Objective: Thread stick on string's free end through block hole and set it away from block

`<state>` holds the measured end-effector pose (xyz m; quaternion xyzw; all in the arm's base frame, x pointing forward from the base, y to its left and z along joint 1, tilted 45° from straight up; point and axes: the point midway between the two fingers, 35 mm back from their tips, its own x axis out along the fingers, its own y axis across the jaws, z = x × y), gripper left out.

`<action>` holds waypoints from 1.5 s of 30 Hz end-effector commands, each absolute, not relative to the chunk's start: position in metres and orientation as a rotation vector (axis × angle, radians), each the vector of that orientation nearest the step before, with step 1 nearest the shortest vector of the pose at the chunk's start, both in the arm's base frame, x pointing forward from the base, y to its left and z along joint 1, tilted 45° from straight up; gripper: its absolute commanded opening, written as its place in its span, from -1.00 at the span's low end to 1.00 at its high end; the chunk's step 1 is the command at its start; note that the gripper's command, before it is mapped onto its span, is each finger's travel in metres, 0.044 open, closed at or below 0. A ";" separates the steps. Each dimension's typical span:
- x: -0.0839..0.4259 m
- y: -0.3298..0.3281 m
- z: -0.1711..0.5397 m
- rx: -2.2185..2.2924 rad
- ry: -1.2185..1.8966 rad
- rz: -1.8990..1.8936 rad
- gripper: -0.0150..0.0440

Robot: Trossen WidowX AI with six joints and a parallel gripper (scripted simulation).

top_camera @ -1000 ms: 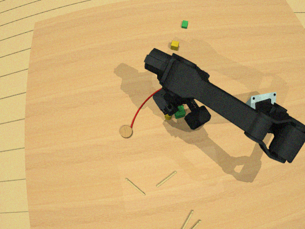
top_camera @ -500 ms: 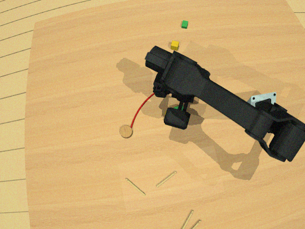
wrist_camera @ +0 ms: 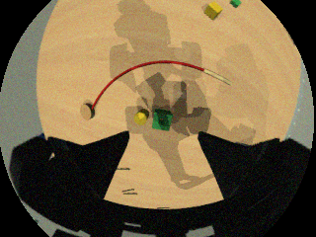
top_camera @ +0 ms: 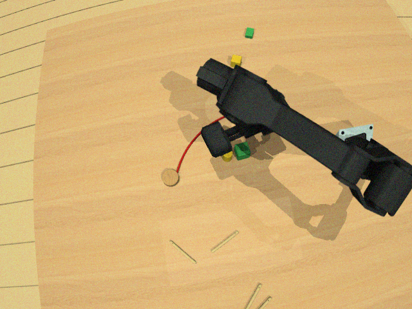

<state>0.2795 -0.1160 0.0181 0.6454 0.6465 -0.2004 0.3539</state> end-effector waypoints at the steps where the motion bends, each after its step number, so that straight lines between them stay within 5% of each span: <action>1: 0.281 -0.121 0.019 1.783 1.658 -0.680 1.00; 7: 0.281 -0.121 0.019 1.783 1.658 -0.680 1.00; 15: 0.281 -0.121 0.019 1.783 1.658 -0.680 0.33; 45: 0.285 -0.100 -0.003 1.783 1.657 -0.680 0.33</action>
